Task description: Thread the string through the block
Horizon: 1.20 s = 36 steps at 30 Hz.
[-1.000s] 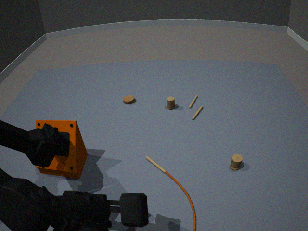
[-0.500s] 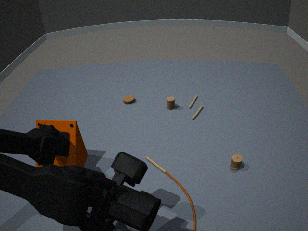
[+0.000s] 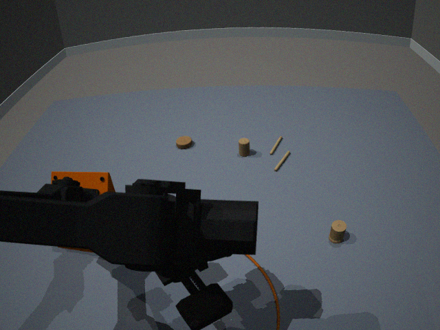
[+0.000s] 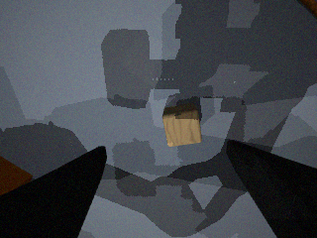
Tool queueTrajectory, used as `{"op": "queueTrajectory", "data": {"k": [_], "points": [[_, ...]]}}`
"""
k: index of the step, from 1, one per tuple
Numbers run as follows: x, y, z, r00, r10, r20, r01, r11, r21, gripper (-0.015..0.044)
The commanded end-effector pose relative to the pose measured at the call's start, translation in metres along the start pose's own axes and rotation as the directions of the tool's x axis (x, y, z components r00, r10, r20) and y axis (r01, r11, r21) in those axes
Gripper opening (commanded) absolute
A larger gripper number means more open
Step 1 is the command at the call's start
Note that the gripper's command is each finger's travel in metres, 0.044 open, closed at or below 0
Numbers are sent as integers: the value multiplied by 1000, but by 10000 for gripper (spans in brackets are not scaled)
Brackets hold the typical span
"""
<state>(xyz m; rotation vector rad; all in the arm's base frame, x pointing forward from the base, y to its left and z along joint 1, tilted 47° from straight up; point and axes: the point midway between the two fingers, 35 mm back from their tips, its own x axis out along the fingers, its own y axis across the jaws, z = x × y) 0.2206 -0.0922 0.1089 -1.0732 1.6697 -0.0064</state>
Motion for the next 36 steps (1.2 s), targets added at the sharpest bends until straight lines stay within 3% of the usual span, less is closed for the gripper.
{"op": "queueTrajectory", "data": {"k": [1, 18, 26, 36], "points": [[-11, -7, 10, 992, -114, -45, 94, 941, -324, 440], [-11, -7, 10, 993, -110, -43, 91, 944, -317, 440], [-11, -7, 10, 993, -110, -43, 91, 944, -317, 235], [-11, -7, 10, 993, -110, -43, 91, 944, -317, 235]]}}
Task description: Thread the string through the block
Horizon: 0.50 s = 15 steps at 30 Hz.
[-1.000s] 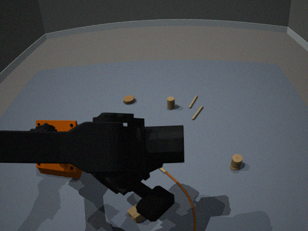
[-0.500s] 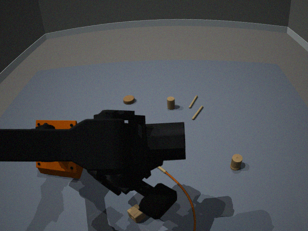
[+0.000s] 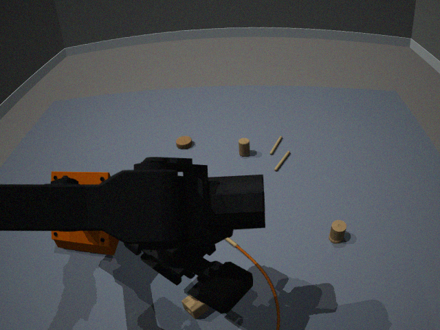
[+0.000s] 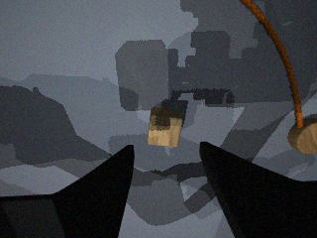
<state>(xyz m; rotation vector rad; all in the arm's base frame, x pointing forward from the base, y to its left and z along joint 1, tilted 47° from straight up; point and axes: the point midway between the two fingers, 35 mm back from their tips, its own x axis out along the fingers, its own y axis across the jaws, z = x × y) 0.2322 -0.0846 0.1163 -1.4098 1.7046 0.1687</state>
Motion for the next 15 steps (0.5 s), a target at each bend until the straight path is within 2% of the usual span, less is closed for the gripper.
{"op": "queueTrajectory", "data": {"k": [1, 10, 15], "points": [[0, 0, 0, 1000, 0, 0, 0, 1000, 0, 235], [0, 0, 0, 1000, 0, 0, 0, 1000, 0, 0], [0, 0, 0, 1000, 0, 0, 0, 1000, 0, 0]]}}
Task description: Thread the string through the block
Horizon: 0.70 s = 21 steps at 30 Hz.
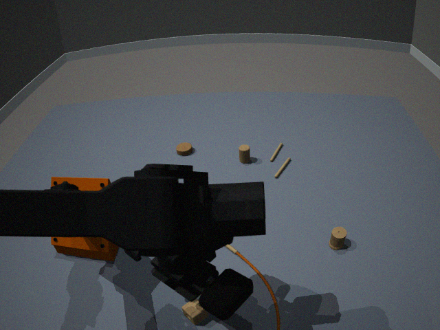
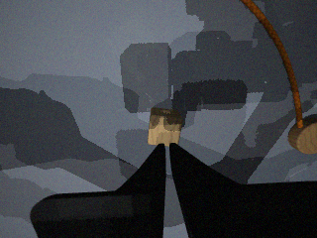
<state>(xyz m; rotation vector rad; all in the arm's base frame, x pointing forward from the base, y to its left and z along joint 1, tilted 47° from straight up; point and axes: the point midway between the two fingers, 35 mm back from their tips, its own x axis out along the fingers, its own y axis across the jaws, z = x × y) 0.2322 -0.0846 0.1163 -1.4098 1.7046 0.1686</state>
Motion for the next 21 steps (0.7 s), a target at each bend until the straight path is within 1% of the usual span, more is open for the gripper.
{"op": "queueTrajectory", "data": {"k": [1, 14, 21], "points": [[0, 0, 0, 1000, 0, 0, 0, 1000, 0, 0], [0, 0, 0, 1000, 0, 0, 0, 1000, 0, 0], [0, 0, 0, 1000, 0, 0, 0, 1000, 0, 184]]}}
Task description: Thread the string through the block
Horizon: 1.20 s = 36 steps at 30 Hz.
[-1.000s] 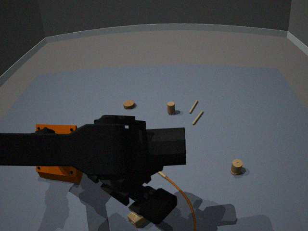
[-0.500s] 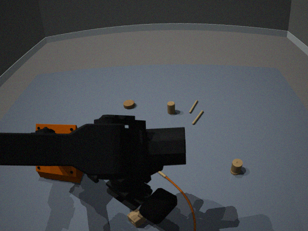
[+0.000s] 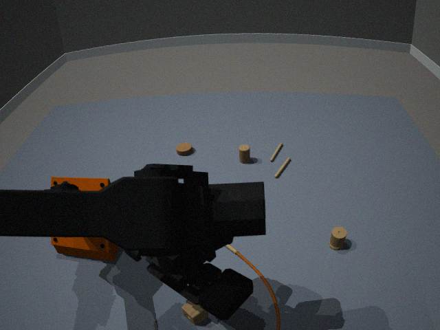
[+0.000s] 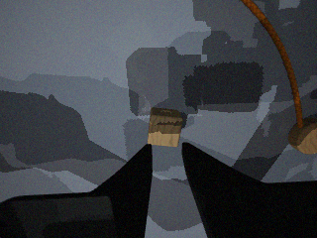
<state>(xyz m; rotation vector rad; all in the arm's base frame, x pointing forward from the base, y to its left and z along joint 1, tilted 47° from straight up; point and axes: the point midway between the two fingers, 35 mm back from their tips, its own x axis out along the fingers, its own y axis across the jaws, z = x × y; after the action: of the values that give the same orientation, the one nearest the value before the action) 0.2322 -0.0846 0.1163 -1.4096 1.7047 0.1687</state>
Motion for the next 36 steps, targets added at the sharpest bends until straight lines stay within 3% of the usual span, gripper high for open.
{"op": "queueTrajectory", "data": {"k": [1, 4, 13, 28, 29, 32, 36], "points": [[0, 0, 0, 1000, 0, 0, 0, 1000, 0, 210], [0, 0, 0, 1000, 0, 0, 0, 1000, 0, 235], [0, 0, 0, 1000, 0, 0, 0, 1000, 0, 0], [0, 0, 0, 1000, 0, 0, 0, 1000, 0, 0], [0, 0, 2, 1000, 0, 1, 0, 1000, -19, 26], [-1, 1, 34, 1000, 4, 12, 0, 958, -287, 105], [-3, 13, 89, 1000, 8, 21, 9, 726, -688, 210]]}}
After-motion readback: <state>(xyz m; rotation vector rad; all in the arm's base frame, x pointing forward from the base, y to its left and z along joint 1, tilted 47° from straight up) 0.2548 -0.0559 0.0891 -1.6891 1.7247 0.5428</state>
